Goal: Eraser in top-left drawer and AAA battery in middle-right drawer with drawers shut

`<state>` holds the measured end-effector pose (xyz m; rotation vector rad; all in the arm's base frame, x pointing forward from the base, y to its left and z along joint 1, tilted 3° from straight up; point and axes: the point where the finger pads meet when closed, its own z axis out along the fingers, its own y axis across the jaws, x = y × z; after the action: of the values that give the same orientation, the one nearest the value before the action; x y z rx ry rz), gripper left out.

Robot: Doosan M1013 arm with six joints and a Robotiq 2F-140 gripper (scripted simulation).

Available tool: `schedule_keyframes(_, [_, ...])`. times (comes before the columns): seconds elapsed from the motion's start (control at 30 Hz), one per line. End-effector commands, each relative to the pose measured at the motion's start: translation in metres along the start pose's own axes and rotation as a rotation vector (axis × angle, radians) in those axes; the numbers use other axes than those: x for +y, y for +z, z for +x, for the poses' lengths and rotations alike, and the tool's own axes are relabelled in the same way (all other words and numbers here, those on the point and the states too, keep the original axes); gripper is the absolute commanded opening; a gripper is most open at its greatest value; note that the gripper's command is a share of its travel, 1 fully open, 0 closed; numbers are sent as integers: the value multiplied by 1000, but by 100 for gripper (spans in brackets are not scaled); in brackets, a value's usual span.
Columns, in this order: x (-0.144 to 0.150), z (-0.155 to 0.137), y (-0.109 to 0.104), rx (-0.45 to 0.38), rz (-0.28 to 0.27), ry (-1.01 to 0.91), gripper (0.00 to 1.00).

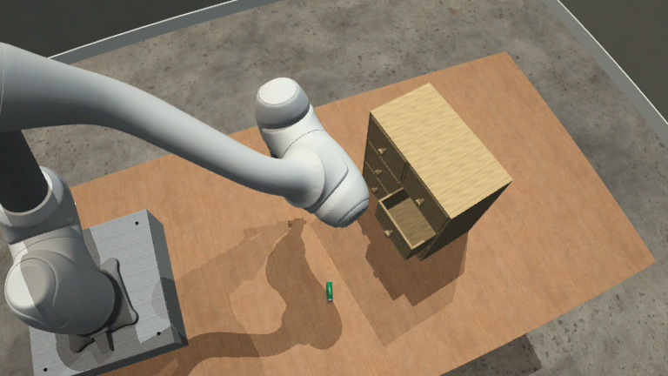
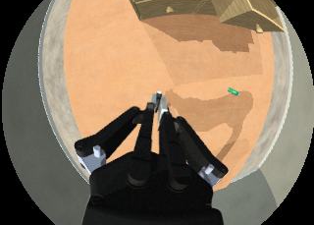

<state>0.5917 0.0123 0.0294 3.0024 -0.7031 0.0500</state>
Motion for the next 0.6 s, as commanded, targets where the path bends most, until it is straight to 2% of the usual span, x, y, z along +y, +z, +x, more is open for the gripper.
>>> schedule_keyframes(0.0, [19, 14, 0, -5, 8, -59, 3])
schedule_keyframes(0.03, [41, 29, 0, -5, 8, -119, 3])
schedule_keyframes(0.1, [41, 29, 0, -5, 8, -119, 3])
schedule_keyframes(0.13, [64, 42, 1, -5, 8, -178, 3])
schedule_keyframes(0.2, [64, 42, 1, -5, 8, -178, 3])
schedule_keyframes(0.23, [86, 53, 1, -4, 8, -235, 3])
schedule_keyframes(0.3, [86, 53, 1, -4, 8, -235, 3])
schedule_keyframes(0.33, [107, 63, 1, -4, 8, -287, 3])
schedule_keyframes(0.47, [107, 63, 1, -4, 8, -287, 3])
schedule_keyframes(0.5, [126, 71, 1, -4, 8, -334, 3])
schedule_keyframes(0.53, [126, 71, 1, -4, 8, -334, 3])
schedule_keyframes(0.57, [142, 78, 1, -3, 8, -374, 3])
